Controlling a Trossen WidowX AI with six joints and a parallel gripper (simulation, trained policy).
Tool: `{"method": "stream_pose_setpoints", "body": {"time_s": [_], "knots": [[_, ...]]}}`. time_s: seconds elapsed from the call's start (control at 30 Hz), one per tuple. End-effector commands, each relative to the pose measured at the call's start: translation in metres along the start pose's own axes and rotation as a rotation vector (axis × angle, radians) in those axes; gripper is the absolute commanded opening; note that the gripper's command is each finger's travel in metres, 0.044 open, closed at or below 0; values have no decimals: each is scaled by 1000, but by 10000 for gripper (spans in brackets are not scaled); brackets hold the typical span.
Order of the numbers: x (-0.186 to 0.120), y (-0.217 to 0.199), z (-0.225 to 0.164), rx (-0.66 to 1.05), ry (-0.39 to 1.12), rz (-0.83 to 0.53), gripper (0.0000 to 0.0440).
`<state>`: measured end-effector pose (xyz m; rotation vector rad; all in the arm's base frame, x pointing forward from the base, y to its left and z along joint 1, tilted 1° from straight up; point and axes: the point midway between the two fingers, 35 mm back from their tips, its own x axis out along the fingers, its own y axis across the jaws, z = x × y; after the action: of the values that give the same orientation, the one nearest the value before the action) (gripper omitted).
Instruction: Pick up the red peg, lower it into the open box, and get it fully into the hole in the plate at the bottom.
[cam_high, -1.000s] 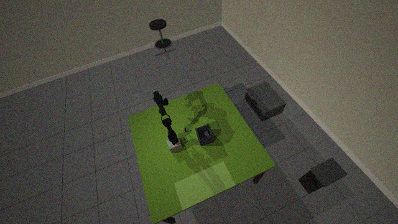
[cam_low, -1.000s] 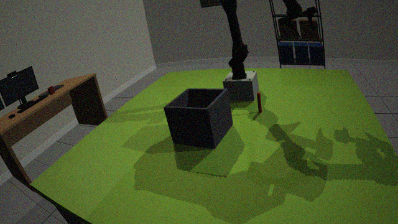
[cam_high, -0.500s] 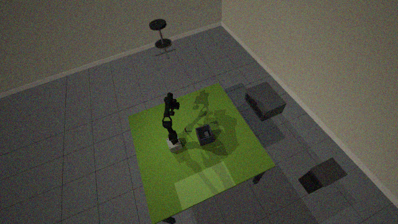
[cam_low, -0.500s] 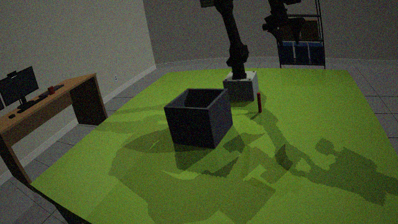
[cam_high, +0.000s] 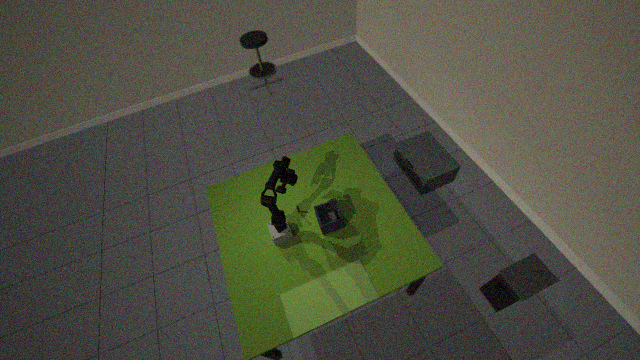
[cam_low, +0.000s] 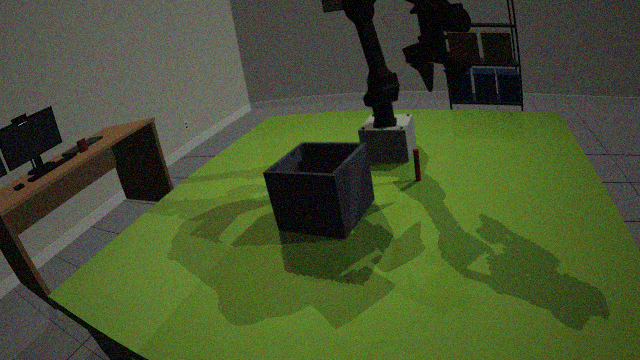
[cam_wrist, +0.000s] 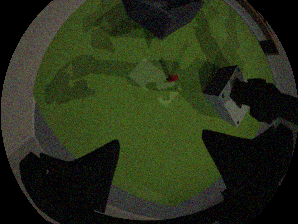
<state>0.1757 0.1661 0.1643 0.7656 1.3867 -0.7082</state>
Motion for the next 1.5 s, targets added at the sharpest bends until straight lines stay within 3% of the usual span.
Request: {"method": "stream_pose_setpoints", "body": {"time_s": [0.0, 0.73, 1.47], "knots": [[13, -5, 6, 39, 7, -36, 440], [86, -37, 40, 196, -19, -233, 420], [157, -58, 59, 332, -51, -238, 394]]}}
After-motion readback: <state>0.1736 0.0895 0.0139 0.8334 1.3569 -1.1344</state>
